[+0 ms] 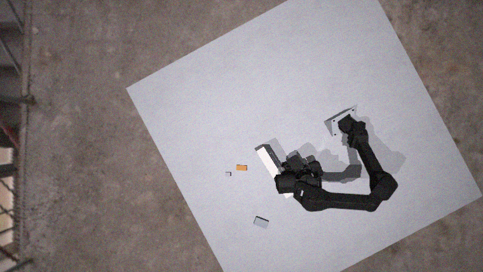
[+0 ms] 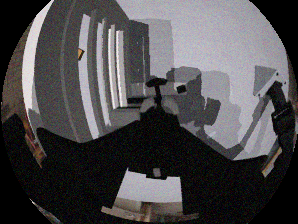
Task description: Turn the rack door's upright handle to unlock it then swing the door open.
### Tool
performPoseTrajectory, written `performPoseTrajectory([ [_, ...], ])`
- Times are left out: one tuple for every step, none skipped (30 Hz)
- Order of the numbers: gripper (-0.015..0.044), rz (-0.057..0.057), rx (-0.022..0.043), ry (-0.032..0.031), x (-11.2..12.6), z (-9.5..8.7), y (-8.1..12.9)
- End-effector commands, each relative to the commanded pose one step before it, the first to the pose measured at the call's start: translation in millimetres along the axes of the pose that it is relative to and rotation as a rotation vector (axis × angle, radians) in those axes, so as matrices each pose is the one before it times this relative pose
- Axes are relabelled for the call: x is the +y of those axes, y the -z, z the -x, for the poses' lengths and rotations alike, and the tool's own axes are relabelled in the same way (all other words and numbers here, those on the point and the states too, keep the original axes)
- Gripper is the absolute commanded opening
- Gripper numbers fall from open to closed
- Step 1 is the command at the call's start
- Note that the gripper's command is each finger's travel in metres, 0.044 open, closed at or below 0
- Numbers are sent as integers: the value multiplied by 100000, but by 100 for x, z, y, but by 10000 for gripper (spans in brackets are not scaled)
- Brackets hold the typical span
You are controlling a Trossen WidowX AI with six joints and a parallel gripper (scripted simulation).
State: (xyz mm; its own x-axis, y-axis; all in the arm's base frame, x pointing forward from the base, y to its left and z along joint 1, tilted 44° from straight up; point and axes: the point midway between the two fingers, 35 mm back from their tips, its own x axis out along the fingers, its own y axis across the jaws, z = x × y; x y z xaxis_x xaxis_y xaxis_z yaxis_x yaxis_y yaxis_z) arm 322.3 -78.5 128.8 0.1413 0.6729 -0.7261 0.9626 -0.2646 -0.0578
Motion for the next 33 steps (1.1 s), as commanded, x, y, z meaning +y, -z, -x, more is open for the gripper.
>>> performPoseTrajectory([
  [141, -561, -22, 151, 4, -27, -37],
  [134, 0, 0, 0, 0, 0, 0],
  [127, 0, 0, 0, 0, 0, 0],
  [121, 0, 0, 0, 0, 0, 0],
  [114, 0, 0, 0, 0, 0, 0],
  [107, 0, 0, 0, 0, 0, 0],
  [101, 0, 0, 0, 0, 0, 0],
  [94, 0, 0, 0, 0, 0, 0],
  [87, 0, 0, 0, 0, 0, 0],
  [81, 0, 0, 0, 0, 0, 0],
  [74, 0, 0, 0, 0, 0, 0],
  [67, 0, 0, 0, 0, 0, 0],
  [61, 0, 0, 0, 0, 0, 0],
  [54, 0, 0, 0, 0, 0, 0],
  [47, 0, 0, 0, 0, 0, 0],
  [41, 0, 0, 0, 0, 0, 0],
  [34, 0, 0, 0, 0, 0, 0],
  [27, 0, 0, 0, 0, 0, 0],
  [21, 0, 0, 0, 0, 0, 0],
  [15, 0, 0, 0, 0, 0, 0],
  [15, 0, 0, 0, 0, 0, 0],
  [15, 0, 0, 0, 0, 0, 0],
  [15, 318, -1, 0, -11, 0, -8],
  [15, 955, -2, 1, -33, 1, -23],
  [15, 1592, -4, 2, -56, 1, -37],
  [15, 1835, -4, 3, -66, 1, -42],
  [15, 1964, -4, 3, -71, 1, -44],
  [15, 1964, -4, 3, -72, 1, -42],
  [15, 1965, -5, 4, -74, 1, -42],
  [15, 1967, -4, 4, -75, 1, -40],
  [15, 1966, -3, 4, -76, 1, -38],
  [15, 1984, -4, 2, -79, 1, -38],
  [15, 1985, -3, 2, -80, 0, -36],
])
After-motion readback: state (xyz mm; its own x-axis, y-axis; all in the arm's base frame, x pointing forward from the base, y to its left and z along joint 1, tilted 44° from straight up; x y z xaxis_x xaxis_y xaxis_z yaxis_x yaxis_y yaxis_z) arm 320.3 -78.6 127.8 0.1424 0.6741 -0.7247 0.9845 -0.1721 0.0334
